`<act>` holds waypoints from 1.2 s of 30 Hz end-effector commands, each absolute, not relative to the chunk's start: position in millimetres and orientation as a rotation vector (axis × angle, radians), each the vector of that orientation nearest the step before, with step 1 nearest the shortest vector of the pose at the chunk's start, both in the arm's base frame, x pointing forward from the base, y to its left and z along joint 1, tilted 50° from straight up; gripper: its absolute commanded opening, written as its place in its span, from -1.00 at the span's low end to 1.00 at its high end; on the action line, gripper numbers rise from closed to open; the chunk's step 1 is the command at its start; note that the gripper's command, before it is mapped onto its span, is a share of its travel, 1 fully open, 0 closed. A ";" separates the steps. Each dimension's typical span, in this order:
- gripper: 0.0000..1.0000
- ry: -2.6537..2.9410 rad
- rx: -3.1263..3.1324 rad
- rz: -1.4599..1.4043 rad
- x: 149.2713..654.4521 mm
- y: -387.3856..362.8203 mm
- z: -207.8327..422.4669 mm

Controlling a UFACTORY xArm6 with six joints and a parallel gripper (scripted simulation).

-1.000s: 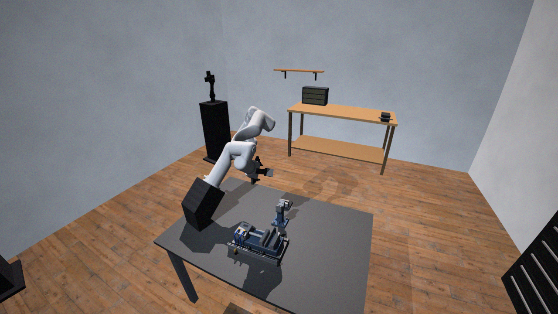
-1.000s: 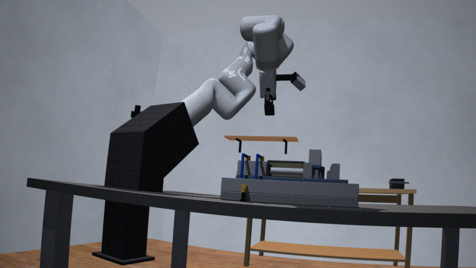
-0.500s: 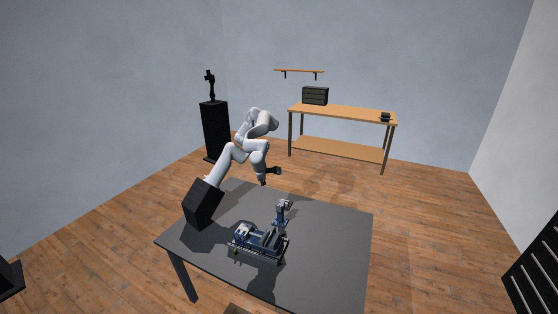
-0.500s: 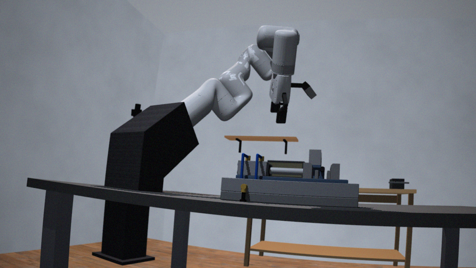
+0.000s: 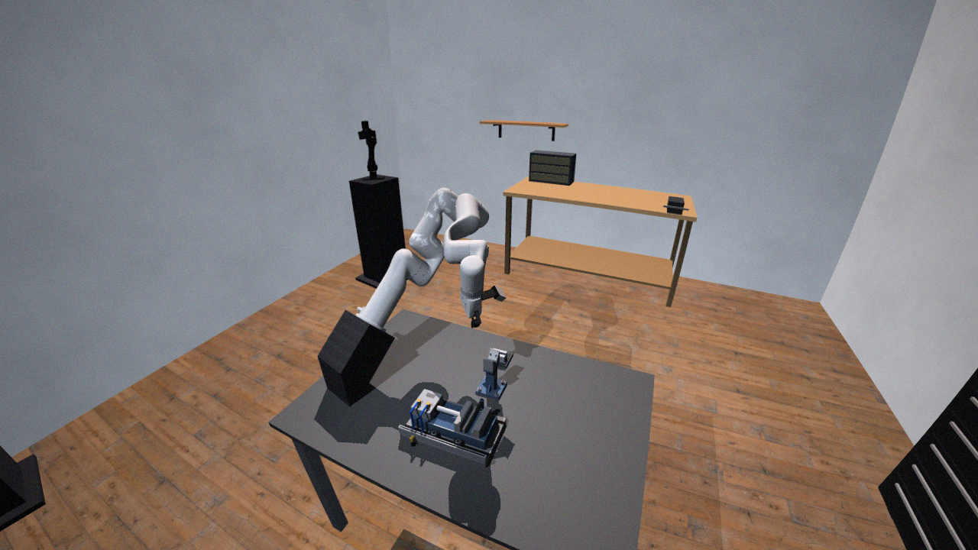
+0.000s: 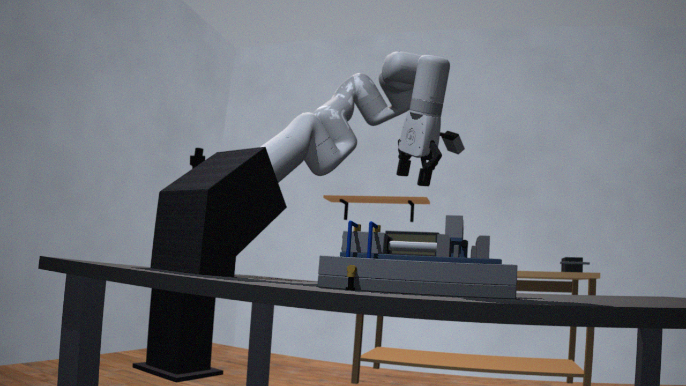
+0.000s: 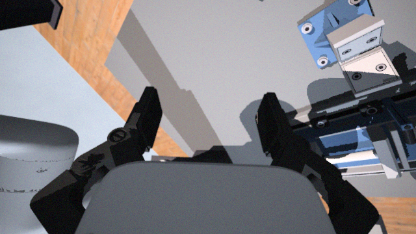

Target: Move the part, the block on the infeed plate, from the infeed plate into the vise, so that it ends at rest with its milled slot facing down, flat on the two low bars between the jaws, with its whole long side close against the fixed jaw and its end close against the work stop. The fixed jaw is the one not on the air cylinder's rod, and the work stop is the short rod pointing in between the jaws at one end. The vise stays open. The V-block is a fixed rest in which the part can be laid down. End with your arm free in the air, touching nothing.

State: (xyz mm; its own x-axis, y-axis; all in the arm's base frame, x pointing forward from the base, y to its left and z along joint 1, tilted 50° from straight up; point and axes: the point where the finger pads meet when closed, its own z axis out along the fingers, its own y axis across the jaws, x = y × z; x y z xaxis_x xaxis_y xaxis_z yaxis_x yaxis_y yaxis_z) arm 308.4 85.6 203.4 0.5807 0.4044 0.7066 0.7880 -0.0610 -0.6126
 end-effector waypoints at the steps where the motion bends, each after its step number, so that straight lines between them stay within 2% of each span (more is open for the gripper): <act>1: 1.00 -1.172 -1.708 -0.511 321.4 99.0 209.0; 28: 1.00 -1.865 -1.594 -0.929 359.9 161.6 272.4; 36: 1.00 -1.904 -1.577 -0.958 361.2 165.7 278.0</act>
State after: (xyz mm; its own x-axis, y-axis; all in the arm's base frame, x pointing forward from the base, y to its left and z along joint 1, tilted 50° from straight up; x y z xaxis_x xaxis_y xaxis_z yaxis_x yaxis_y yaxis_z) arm 358.7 162.5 273.6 -0.1845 0.6289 0.7553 0.9818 0.0826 0.1711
